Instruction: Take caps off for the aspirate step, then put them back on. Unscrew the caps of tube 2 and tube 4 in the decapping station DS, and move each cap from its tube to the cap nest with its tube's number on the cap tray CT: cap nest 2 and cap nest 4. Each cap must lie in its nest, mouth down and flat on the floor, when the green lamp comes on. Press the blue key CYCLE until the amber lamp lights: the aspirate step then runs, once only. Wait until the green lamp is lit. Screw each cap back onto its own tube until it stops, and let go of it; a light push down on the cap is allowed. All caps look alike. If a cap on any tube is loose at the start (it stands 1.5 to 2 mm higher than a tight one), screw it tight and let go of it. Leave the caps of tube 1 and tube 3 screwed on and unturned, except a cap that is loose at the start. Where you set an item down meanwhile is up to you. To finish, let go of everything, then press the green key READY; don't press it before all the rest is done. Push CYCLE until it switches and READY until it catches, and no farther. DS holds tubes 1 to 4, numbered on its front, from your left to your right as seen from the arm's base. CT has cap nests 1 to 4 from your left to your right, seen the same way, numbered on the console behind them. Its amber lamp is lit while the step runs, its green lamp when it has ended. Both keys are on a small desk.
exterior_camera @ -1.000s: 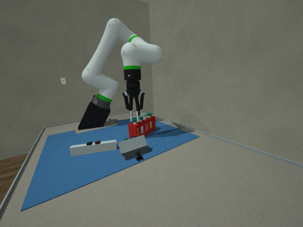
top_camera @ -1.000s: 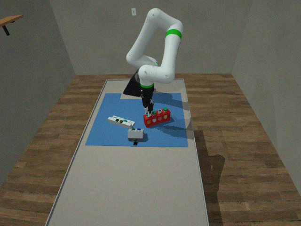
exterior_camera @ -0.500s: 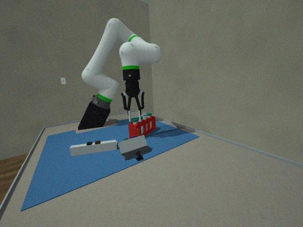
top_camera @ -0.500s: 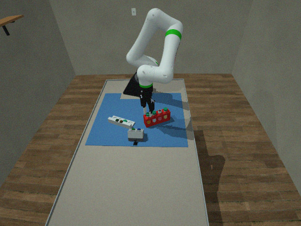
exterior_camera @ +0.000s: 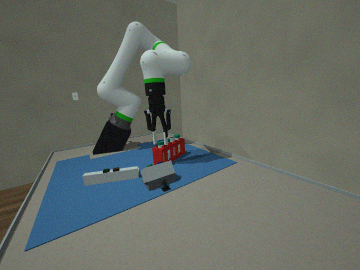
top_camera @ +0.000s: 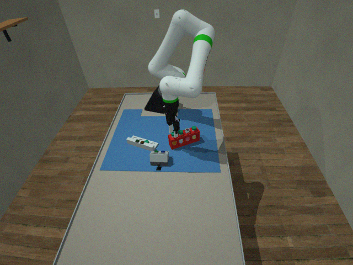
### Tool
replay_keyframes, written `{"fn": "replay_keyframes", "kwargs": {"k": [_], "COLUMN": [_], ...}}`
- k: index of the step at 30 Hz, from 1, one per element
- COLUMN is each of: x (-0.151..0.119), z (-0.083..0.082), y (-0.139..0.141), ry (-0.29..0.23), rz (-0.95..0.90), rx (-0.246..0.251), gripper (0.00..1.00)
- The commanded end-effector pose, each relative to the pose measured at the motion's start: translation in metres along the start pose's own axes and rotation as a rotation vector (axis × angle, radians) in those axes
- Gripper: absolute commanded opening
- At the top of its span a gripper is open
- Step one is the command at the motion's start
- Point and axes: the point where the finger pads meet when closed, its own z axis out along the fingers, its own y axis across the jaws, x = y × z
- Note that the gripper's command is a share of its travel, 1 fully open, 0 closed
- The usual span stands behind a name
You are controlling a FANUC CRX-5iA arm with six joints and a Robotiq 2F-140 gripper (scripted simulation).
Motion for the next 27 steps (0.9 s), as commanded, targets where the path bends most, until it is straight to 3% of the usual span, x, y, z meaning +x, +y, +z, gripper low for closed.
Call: {"fn": "replay_keyframes", "kwargs": {"k": [1, 14, 22, 23, 27], "x": [0.0002, 0.0002, 0.0001, 0.0001, 0.0001], "z": [-0.0002, -0.0002, -0.0001, -0.0001, -0.0001], "y": [0.0000, 0.0000, 0.0000, 0.0000, 0.0000], "ry": [0.014, 0.016, 0.017, 0.017, 0.017], "rz": [0.232, 0.774, 0.779, 0.779, 0.779], "rx": [-0.013, -0.008, -0.009, -0.009, -0.009], "gripper": [0.35, 0.35, 0.35, 0.00, 0.00]}}
